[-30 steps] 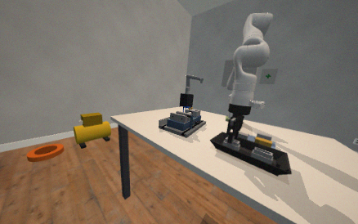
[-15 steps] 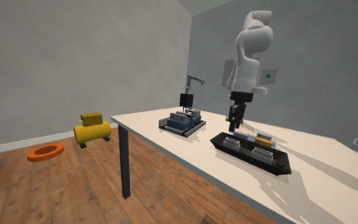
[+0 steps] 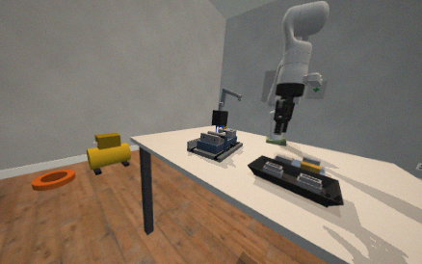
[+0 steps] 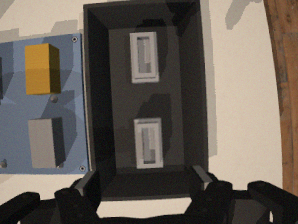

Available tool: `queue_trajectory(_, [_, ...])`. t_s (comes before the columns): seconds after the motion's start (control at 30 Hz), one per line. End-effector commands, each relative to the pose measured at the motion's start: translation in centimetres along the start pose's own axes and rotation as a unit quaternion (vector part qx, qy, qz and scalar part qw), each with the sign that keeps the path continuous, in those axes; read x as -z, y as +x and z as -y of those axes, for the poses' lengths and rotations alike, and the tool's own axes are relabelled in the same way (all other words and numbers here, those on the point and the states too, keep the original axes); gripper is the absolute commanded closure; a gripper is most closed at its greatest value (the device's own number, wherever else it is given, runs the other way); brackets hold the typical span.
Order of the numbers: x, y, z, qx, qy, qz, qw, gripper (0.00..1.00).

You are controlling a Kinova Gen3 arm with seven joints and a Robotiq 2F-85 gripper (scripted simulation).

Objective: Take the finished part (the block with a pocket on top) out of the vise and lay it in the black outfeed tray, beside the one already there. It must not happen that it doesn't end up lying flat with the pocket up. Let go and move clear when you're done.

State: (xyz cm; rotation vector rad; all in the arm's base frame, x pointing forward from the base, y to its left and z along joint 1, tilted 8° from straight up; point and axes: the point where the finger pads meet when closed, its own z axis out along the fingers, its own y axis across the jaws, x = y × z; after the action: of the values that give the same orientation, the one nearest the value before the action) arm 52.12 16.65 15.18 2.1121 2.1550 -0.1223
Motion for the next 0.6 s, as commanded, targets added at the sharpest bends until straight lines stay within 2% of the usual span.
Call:
queue_trajectory(0.0, [1.6, 0.3, -0.3, 0.001, -0.008, -0.005, 1.000, 0.33])
queue_trajectory(0.4, [2.6, 0.3, -0.3, 0.001, -0.008, -0.005, 1.000, 0.33])
queue_trajectory(0.43, [2.6, 0.3, -0.3, 0.001, -0.008, -0.005, 1.000, 1.00])
queue_trajectory(0.57, [2.6, 0.3, -0.3, 0.001, -0.008, -0.005, 1.000, 1.00])
